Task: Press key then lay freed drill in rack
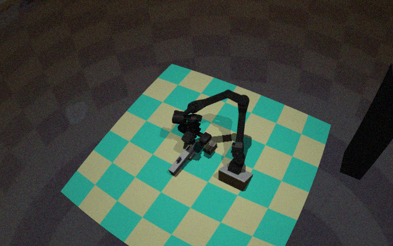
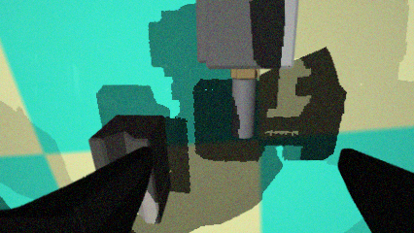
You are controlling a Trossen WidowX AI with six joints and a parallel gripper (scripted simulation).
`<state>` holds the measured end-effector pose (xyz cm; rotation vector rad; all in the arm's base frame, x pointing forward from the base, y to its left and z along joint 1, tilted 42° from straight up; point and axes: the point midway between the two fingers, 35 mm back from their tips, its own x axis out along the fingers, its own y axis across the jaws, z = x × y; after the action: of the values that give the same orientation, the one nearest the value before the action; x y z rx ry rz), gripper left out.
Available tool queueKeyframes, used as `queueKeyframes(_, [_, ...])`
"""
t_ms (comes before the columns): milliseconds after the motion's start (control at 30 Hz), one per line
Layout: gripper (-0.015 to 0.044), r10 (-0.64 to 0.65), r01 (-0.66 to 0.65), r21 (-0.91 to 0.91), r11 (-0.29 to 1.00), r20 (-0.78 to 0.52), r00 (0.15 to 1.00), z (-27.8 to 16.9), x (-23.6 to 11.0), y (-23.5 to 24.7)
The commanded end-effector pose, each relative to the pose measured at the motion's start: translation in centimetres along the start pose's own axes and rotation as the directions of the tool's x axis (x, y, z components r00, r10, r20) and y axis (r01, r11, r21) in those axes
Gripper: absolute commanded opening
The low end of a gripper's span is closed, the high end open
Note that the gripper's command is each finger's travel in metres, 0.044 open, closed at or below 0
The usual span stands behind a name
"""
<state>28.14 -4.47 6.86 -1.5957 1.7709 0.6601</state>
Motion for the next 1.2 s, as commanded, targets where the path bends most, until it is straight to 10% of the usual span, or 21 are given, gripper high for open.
queueKeyframes(0, [0.044, -0.003, 0.003, -0.005, 1.0, -0.002, 1.0, 0.0, 0.1, 0.0])
queueKeyframes(1167, [0.044, -0.003, 0.003, -0.005, 1.0, -0.004, 1.0, 1.3, 5.2, 0.0])
